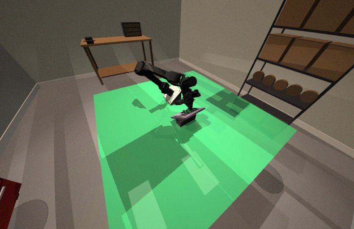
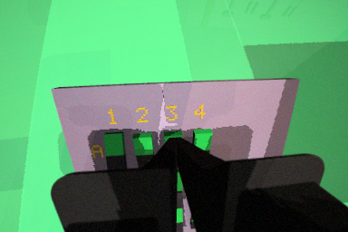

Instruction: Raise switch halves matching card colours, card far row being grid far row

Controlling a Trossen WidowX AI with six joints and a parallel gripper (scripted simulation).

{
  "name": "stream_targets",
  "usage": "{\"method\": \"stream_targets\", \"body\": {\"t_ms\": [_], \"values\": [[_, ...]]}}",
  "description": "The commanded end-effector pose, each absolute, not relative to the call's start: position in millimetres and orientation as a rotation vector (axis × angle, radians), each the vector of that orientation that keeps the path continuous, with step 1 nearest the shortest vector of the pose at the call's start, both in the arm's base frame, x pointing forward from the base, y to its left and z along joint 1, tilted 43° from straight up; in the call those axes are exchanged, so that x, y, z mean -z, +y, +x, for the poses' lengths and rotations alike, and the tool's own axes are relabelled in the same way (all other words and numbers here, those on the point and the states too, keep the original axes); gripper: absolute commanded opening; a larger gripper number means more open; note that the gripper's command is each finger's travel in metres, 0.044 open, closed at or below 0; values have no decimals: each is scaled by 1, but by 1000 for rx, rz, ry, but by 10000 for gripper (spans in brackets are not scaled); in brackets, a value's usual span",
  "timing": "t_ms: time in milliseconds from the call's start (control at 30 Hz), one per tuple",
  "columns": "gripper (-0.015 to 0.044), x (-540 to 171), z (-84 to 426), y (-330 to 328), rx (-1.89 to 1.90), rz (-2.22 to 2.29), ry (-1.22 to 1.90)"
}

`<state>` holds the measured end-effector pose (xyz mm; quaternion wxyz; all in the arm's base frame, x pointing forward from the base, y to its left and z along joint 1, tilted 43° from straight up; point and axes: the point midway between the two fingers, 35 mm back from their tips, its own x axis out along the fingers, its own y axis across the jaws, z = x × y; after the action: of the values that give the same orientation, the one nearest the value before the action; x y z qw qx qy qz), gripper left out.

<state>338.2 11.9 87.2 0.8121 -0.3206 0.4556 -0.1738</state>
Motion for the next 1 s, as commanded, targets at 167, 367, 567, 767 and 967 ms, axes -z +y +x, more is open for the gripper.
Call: {"method": "stream_targets", "body": {"t_ms": [167,367,567,767,967], "values": [[0,-86,339,12,365,-686,975],[0,-85,339,11,366,-686,975],[0,-85,340,11,366,-686,975],[0,-84,340,10,366,-686,975],[0,-84,341,10,366,-686,975]]}}
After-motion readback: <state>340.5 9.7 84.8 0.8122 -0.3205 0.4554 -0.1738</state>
